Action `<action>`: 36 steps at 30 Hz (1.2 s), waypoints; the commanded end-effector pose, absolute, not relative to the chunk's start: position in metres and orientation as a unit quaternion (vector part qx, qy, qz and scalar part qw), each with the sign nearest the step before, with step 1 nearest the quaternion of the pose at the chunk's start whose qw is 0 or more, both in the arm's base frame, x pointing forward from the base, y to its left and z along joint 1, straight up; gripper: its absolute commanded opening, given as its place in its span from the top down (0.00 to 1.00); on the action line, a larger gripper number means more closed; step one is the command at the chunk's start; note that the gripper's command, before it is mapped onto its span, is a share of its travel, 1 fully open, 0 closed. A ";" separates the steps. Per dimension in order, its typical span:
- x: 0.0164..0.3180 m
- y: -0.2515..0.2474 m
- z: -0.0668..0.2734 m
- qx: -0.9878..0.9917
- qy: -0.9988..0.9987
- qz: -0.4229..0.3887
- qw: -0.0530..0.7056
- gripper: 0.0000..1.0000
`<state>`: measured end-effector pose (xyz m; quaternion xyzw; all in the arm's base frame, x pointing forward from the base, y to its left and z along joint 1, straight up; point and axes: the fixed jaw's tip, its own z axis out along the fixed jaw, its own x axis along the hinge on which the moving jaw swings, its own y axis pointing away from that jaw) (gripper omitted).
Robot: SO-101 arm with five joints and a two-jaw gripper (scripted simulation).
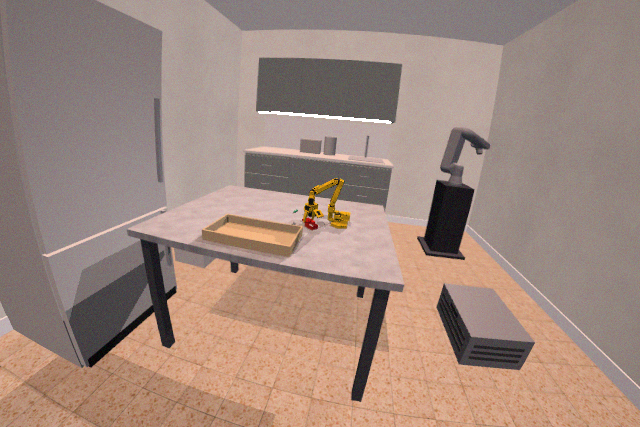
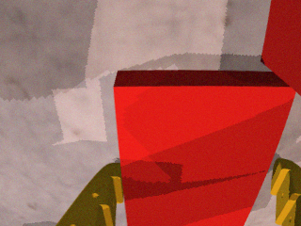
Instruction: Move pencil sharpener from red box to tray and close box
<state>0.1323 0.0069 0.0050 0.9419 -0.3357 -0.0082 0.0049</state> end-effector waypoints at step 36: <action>0.135 0.006 0.066 0.942 -0.335 0.000 0.000 0.69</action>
